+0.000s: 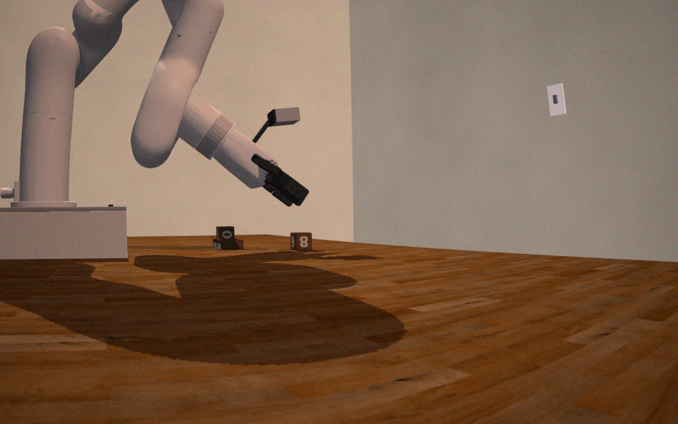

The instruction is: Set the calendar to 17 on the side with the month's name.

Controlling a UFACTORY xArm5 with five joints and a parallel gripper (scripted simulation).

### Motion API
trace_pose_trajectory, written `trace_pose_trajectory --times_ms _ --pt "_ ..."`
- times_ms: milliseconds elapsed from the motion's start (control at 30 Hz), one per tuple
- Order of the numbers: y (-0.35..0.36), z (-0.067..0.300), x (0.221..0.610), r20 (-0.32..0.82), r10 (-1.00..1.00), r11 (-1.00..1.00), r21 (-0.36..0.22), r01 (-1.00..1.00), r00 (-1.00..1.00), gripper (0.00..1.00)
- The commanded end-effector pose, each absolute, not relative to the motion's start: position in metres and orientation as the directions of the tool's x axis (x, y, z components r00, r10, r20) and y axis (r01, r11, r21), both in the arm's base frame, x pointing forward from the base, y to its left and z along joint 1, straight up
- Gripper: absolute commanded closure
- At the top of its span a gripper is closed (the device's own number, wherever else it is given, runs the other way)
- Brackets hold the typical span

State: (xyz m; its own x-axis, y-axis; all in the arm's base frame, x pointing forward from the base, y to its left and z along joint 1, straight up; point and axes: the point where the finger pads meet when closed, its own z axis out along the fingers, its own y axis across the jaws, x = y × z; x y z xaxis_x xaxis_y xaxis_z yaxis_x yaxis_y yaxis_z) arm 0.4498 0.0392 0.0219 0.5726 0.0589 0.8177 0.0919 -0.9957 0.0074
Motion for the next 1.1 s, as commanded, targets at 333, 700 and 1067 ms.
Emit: trace_pose_trajectory --times_ms 333,700,1067 --pt "0.039 0.012 0.450 0.819 0.059 -0.996 0.008 0.091 0.571 0.53" --pt "0.039 -0.007 0.450 0.819 0.059 -0.996 0.008 0.091 0.570 0.53" --pt "0.039 -0.025 0.450 0.819 0.059 -0.996 0.008 0.092 0.570 0.53"
